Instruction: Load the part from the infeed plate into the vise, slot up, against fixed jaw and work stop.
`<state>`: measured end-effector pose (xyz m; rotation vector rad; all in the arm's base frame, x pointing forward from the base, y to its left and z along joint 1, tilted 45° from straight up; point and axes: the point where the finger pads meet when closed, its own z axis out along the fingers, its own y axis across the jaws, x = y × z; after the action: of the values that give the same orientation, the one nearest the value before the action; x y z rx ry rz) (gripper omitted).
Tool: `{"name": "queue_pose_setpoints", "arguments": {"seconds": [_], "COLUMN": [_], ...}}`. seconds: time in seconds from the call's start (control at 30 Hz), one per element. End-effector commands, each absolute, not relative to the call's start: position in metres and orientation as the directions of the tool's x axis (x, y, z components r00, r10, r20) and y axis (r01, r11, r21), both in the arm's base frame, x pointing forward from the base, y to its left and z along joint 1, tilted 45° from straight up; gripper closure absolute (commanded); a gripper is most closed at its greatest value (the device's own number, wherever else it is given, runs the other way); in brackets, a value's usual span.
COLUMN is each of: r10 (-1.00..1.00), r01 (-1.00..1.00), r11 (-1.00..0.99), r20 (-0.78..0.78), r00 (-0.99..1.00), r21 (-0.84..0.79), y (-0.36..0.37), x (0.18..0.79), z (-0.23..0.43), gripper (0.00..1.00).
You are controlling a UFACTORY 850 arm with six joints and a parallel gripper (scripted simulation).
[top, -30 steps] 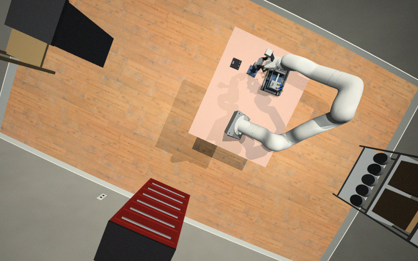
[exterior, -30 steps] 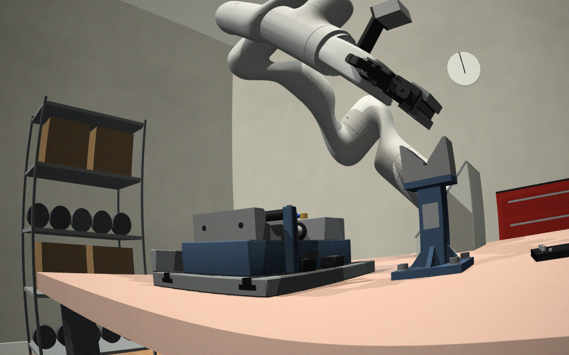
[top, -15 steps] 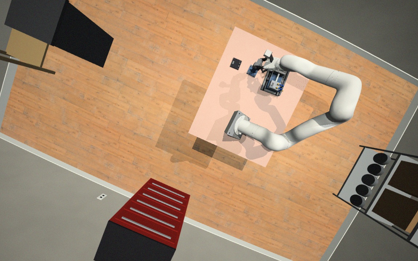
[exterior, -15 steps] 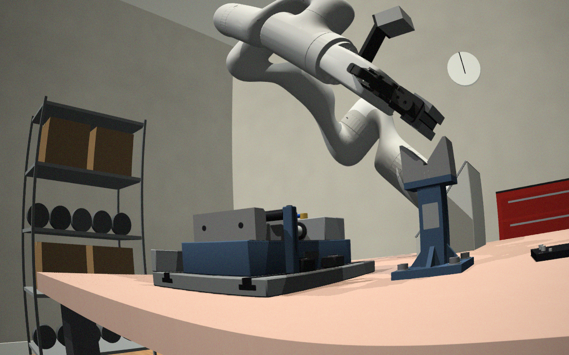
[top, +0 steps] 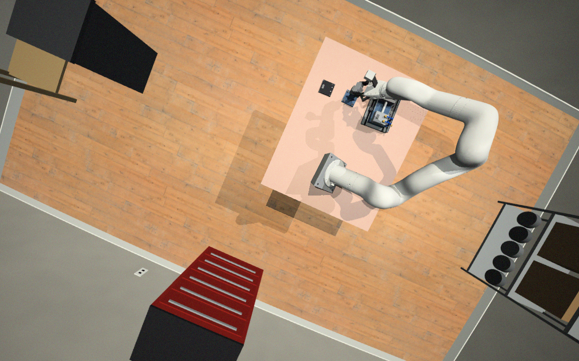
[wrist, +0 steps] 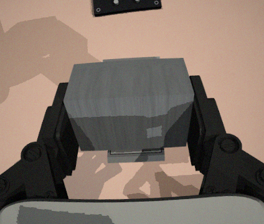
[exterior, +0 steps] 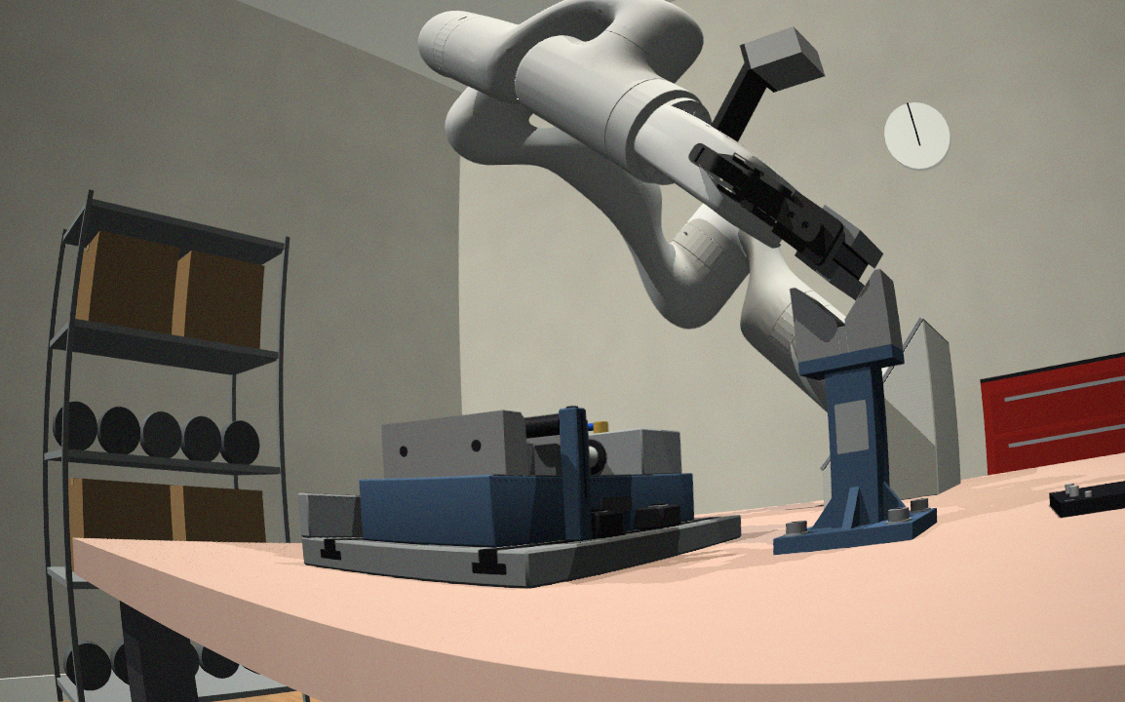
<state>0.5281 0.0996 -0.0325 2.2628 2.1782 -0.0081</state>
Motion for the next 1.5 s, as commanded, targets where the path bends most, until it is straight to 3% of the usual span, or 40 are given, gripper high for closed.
{"name": "queue_pose_setpoints", "arguments": {"seconds": [0.0,1.47], "r10": [0.999,0.999], "r01": [0.999,0.999], "r11": [-0.037,-0.037], "r20": [-0.004,-0.004], "r00": [0.037,0.037], "r21": [-0.001,-0.001], "y": [0.098,0.085], "x": [0.529,0.528], "z": [-0.034,-0.047], "gripper": [1.00,1.00]}}
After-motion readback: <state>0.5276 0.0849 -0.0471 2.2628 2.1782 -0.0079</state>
